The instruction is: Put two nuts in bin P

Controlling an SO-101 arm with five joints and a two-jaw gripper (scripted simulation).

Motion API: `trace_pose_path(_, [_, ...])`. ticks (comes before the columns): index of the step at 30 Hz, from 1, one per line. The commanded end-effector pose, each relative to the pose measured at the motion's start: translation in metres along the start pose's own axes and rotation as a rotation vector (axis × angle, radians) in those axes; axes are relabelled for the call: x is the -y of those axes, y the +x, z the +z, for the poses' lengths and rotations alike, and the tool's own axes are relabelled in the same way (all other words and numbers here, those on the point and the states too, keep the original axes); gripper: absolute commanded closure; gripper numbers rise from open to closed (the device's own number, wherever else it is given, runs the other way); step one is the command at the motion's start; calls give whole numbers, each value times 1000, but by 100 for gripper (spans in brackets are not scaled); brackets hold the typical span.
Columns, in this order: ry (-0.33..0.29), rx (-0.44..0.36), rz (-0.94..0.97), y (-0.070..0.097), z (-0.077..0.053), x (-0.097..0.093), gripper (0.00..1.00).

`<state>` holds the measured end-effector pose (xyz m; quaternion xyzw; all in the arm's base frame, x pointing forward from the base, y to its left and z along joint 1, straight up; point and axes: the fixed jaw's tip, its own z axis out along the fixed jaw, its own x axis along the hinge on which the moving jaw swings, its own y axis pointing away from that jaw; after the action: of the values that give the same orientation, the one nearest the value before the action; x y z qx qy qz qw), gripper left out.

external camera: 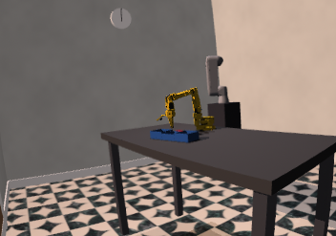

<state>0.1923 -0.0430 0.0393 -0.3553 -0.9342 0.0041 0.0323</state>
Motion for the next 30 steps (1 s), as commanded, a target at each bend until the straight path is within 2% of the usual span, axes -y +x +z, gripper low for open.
trace_pose_path(1, [-36, 68, 0, -8, -16, -2, 100])
trace_pose_path(11, [-37, 72, -29, -6, -17, -7, 100])
trace_pose_path(17, [-42, 86, -126, 1, -20, -22, 100])
trace_pose_path(19, [-42, 86, -126, 1, -20, -22, 100])
trace_pose_path(30, [-54, 112, -314, 20, -26, -51, 100])
